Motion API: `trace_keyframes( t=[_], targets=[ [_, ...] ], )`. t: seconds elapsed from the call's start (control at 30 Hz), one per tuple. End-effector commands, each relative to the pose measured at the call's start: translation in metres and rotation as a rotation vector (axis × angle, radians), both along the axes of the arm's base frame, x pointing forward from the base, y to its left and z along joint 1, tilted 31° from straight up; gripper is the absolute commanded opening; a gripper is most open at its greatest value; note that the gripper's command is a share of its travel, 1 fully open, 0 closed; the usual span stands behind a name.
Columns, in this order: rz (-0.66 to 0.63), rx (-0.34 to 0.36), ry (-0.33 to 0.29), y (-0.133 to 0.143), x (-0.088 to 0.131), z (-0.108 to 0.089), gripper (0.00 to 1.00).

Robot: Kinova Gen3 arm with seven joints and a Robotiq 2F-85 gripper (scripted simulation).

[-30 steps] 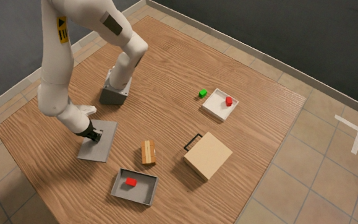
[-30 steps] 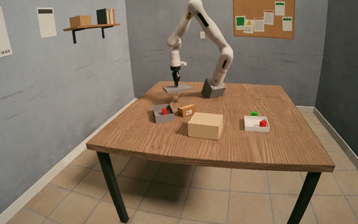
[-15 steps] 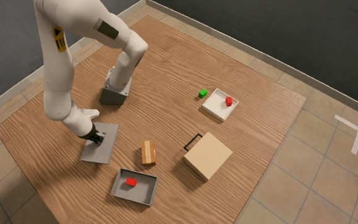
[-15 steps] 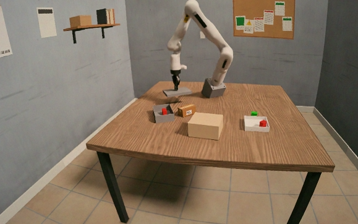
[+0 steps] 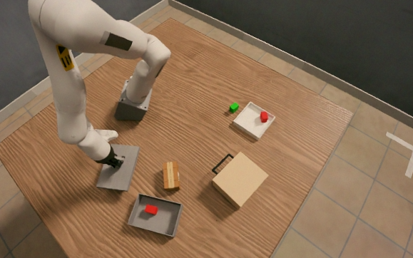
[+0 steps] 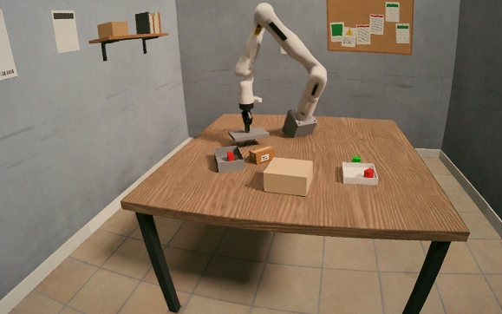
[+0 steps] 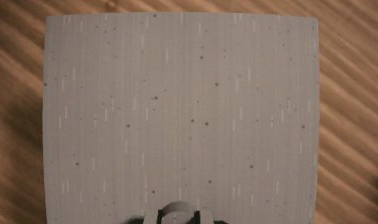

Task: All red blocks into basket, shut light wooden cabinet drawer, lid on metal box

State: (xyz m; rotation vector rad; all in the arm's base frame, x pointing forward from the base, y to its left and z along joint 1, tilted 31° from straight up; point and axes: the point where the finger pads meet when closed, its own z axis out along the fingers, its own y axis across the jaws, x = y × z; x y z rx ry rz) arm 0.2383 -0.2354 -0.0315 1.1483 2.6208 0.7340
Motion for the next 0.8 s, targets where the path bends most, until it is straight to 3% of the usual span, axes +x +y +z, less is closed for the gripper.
trace_keyframes(
  t=[0.0,0.77],
  targets=[
    [-0.002,0.007,0.001,0.006,0.001,-0.009,0.10],
    [-0.002,0.006,0.000,0.017,0.013,-0.037,0.10]
  ],
)
